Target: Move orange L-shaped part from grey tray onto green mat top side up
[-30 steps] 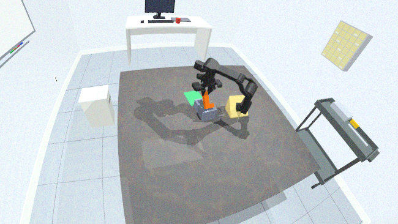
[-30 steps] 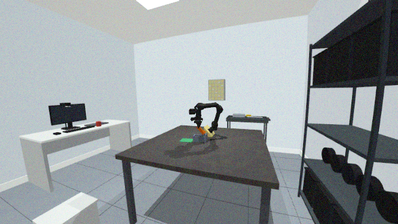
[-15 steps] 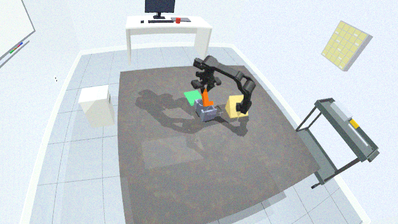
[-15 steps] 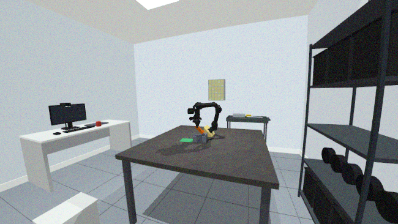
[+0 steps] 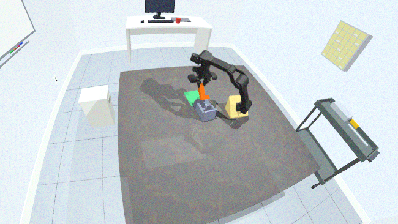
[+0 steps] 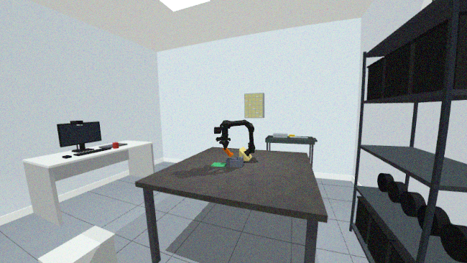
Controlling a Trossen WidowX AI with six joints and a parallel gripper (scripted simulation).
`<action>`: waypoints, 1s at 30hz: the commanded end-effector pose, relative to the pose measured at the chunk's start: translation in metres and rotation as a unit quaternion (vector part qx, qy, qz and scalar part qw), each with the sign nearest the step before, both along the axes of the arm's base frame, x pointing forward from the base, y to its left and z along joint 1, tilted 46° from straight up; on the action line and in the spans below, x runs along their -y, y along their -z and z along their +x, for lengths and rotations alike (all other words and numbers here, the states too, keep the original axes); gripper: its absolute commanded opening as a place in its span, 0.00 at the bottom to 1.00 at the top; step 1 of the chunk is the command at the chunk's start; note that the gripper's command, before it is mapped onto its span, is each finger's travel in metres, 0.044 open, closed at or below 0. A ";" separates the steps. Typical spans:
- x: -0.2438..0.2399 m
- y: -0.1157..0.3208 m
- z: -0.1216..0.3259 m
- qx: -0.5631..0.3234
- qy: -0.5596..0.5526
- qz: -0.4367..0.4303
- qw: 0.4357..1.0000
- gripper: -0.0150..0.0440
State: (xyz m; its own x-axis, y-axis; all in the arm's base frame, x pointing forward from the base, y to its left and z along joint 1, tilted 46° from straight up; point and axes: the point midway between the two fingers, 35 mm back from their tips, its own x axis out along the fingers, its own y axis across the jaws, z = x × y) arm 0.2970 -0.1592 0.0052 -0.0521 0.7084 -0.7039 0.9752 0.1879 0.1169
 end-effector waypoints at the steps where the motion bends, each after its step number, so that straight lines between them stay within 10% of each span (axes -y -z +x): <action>1: 0.010 0.011 0.002 0.000 -0.003 -0.001 1.000 0.25; 30: 0.057 0.067 0.010 0.001 -0.002 -0.004 1.000 0.25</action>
State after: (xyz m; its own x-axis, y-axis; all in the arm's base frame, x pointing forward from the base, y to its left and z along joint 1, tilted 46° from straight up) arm 0.3075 -0.2195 -0.0581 -0.0464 0.7011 -0.7115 0.9752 0.1862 0.1199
